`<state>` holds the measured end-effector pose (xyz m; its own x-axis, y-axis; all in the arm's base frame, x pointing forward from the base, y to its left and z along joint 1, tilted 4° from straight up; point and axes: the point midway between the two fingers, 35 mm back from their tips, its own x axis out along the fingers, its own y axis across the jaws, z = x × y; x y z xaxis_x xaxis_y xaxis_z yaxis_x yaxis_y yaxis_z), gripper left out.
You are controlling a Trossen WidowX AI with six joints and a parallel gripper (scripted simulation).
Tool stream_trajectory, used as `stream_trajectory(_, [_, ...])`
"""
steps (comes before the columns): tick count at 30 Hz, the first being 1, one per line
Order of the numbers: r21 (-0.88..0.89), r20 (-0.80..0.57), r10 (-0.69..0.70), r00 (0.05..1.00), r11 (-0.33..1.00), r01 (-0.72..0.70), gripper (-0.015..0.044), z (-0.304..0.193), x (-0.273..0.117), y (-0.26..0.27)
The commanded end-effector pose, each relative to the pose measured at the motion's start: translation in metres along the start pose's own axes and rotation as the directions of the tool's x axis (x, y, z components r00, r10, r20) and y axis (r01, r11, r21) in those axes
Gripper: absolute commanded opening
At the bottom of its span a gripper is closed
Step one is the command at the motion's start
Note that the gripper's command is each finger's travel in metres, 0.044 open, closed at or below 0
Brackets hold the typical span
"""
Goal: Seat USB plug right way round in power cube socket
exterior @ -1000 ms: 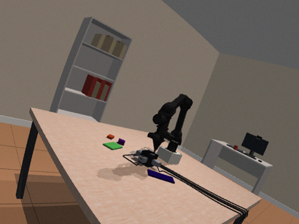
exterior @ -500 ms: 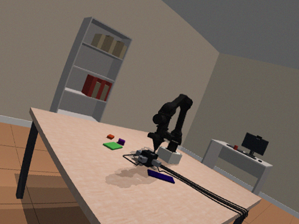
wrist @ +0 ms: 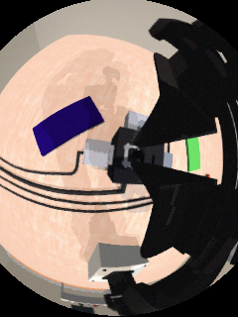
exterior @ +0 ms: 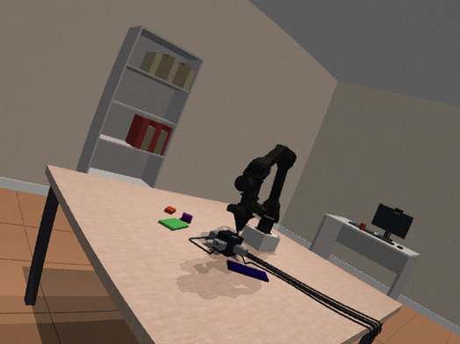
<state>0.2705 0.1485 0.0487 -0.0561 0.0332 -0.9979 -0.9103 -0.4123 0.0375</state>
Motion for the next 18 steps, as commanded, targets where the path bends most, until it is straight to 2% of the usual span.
stream_trajectory(1, [0.000,0.000,0.001,1.000,1.000,-0.001,0.0095,0.0000,-0.0001,0.0003])
stream_trajectory(18, [0.000,0.000,0.001,1.000,1.000,-0.001,0.0095,0.0005,-0.0048,0.0001])
